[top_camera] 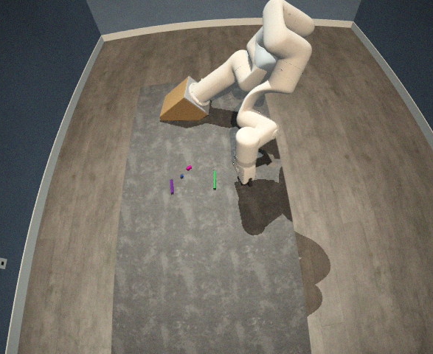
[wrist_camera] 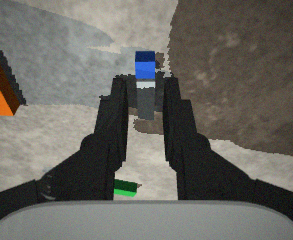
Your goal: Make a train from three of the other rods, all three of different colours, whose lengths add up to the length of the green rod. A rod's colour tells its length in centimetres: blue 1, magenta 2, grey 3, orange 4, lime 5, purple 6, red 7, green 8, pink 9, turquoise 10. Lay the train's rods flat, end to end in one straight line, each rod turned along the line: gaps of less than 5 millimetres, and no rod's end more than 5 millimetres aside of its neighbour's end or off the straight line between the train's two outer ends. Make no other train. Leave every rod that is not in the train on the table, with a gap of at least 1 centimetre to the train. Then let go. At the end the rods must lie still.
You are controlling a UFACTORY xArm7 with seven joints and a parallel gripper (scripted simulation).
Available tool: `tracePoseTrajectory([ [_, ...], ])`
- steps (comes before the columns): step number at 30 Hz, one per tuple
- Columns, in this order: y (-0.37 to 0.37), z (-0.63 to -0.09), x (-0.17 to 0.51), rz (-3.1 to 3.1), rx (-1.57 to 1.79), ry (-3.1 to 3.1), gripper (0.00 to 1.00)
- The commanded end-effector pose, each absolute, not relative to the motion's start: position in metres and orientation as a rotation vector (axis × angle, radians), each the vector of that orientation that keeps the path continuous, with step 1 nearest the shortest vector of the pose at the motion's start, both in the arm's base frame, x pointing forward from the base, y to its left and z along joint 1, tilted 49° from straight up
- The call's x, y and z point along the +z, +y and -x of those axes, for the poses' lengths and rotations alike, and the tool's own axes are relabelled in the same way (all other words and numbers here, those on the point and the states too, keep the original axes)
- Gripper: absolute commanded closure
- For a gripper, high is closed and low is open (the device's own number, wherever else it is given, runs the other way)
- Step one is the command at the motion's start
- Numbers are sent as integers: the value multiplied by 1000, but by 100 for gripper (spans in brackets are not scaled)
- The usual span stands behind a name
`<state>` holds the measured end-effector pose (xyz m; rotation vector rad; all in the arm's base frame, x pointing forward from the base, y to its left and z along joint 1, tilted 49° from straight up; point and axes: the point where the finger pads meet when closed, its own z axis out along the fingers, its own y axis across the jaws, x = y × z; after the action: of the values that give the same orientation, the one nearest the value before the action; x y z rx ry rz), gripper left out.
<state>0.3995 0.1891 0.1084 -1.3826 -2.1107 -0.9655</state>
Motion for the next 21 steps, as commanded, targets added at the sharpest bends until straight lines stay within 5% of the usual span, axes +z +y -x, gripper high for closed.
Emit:
tracePoseTrajectory([
  [1,188,-401,109,1386,-968,-2110,76],
  [21,147,-400,144,1386,-968,-2110,76],
])
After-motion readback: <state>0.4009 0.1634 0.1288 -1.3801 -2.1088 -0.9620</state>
